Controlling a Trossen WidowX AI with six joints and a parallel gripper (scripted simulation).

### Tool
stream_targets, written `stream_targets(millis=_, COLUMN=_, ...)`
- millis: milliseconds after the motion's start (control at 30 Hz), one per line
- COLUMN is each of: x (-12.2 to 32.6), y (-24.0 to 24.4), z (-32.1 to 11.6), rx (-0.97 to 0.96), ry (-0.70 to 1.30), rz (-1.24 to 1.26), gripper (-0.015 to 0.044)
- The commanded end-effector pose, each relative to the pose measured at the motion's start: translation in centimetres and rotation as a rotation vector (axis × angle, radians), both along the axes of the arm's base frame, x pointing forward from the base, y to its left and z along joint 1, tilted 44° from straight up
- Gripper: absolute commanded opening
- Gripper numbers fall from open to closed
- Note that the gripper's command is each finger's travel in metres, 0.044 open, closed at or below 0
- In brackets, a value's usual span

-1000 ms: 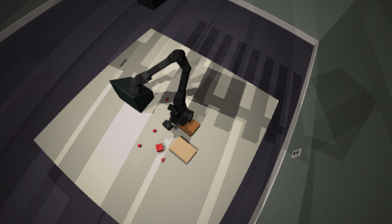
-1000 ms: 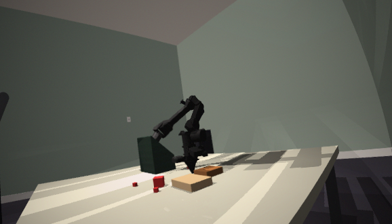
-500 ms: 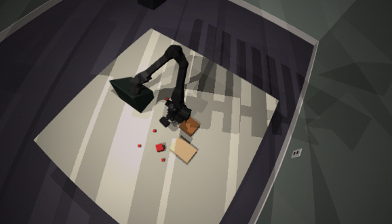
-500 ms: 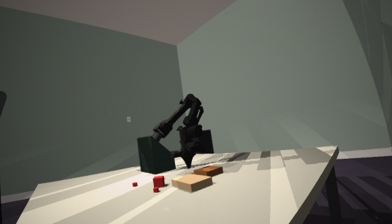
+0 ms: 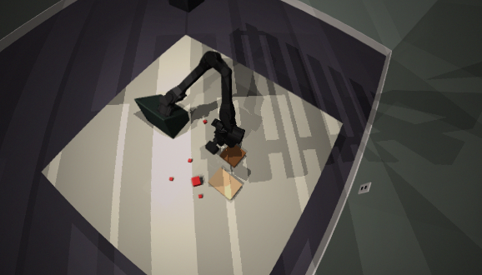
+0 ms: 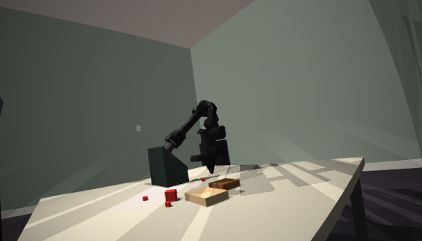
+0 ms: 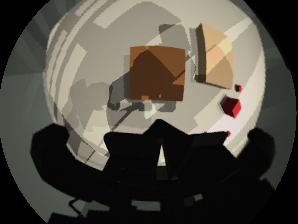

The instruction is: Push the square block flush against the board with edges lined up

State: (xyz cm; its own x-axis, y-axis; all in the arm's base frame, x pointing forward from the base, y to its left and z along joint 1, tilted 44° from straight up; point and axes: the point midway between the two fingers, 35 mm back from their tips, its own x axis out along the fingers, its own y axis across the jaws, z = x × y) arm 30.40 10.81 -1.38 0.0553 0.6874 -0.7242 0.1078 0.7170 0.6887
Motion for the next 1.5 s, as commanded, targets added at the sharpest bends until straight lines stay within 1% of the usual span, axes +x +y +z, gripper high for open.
stream_targets(millis=0, x=0.3, y=1.0, z=-0.7, rx=0.002, ry=0.004, rz=0.005, gripper=0.0000)
stream_targets(millis=67, x=0.3, y=3.1, z=-2.8, rx=0.004, ry=0.005, rz=0.005, gripper=0.0000)
stream_targets(millis=133, x=0.3, y=4.0, z=-3.7, rx=0.006, ry=0.005, rz=0.005, gripper=0.0000)
stream_targets(millis=400, x=0.6, y=4.0, z=-3.7, rx=0.006, ry=0.005, rz=0.005, gripper=0.0000)
stream_targets(millis=1467, x=5.0, y=3.6, z=-3.8, rx=0.005, ry=0.002, rz=0.005, gripper=0.0000)
